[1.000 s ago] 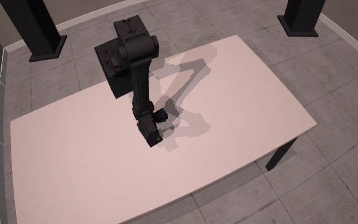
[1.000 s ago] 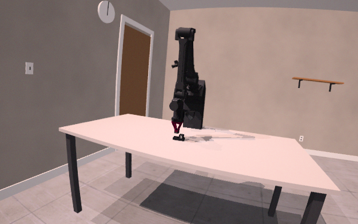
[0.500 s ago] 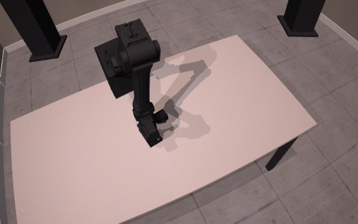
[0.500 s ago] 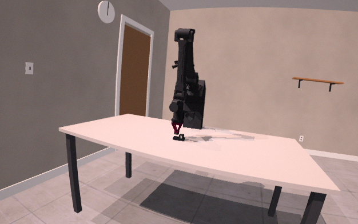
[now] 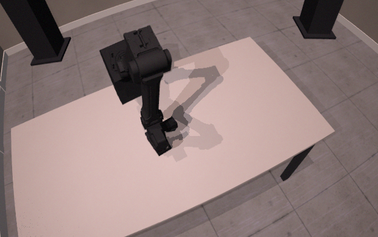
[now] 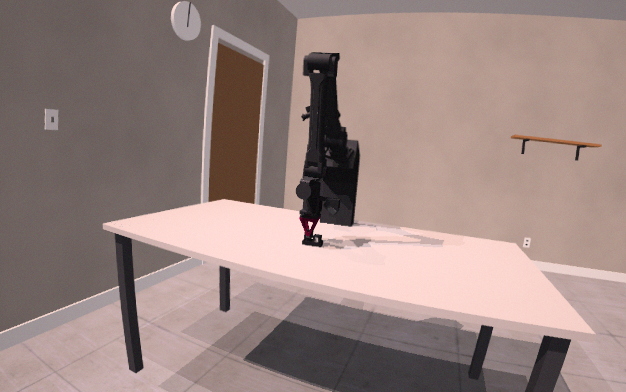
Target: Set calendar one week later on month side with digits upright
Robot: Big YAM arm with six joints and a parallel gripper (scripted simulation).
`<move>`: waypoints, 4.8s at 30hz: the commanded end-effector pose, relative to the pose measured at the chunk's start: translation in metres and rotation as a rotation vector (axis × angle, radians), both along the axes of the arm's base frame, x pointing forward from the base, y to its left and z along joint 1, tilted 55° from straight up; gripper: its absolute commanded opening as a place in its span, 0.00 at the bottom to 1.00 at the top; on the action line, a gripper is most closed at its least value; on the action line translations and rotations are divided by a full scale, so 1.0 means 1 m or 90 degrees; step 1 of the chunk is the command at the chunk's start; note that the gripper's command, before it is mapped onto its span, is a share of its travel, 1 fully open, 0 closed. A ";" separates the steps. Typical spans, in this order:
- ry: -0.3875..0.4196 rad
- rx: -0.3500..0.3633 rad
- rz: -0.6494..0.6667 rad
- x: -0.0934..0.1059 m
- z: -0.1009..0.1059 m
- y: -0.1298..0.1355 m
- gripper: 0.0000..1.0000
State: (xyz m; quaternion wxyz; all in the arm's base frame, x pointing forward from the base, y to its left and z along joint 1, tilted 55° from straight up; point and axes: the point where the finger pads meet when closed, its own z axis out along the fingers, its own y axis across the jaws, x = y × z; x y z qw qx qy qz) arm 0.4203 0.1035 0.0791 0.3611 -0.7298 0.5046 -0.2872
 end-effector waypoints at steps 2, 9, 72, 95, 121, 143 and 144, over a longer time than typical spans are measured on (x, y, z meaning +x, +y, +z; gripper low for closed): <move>-0.001 0.007 0.005 0.001 -0.003 0.008 0.25; -0.009 0.008 0.005 0.005 0.001 0.009 0.25; -0.004 0.007 0.005 0.009 -0.009 0.010 0.25; -0.004 0.007 0.005 0.010 -0.009 0.010 0.25; -0.003 0.007 0.005 0.010 -0.010 0.010 0.25; -0.003 0.007 0.005 0.010 -0.010 0.010 0.25; -0.003 0.007 0.005 0.010 -0.010 0.010 0.25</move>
